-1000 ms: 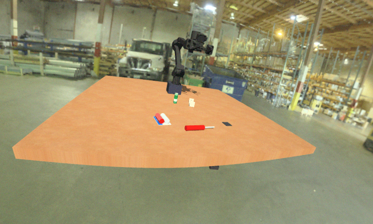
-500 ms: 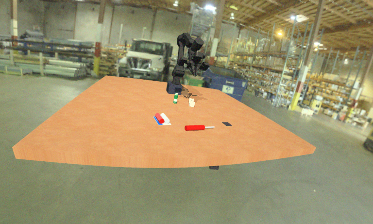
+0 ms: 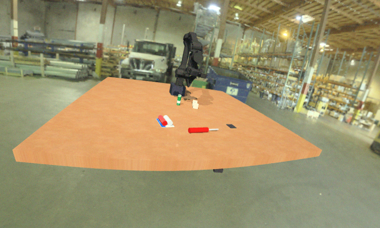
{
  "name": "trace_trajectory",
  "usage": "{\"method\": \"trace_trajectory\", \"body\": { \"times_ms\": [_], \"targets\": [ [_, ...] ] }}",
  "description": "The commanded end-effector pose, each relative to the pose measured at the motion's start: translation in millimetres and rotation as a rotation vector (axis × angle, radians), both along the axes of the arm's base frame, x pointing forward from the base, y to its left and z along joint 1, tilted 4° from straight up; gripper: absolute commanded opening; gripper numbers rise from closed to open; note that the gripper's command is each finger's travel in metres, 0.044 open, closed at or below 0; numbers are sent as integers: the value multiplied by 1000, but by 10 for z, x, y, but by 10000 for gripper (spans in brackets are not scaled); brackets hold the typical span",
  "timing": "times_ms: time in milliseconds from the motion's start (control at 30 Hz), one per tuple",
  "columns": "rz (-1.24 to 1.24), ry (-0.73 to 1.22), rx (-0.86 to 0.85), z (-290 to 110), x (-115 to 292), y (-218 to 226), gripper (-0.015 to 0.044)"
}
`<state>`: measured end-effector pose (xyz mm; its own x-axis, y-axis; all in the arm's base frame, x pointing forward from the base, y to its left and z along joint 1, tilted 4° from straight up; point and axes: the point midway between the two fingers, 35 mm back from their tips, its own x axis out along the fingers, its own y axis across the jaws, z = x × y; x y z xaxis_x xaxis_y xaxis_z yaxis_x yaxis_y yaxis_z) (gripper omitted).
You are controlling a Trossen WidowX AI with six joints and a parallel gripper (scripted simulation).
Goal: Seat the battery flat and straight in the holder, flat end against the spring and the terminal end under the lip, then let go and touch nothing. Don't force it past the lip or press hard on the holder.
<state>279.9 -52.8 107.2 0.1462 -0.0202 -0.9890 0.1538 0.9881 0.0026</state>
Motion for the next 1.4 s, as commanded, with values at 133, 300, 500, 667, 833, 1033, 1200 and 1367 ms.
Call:
{"method": "trace_trajectory", "body": {
  "times_ms": [133,300,500,667,833,1033,1200,1367],
  "targets": [
    [2,43,15,-83,-17,-4,0],
    [2,43,15,-572,49,-9,0],
    [1,43,15,-816,46,-6,0],
    [1,44,15,-816,45,-30,0],
    [1,44,14,-816,40,-111,0],
    [1,44,13,-817,31,-209,0],
    [1,44,12,-817,21,-290,0],
    [1,44,11,-818,8,-372,0]
  ]
}}
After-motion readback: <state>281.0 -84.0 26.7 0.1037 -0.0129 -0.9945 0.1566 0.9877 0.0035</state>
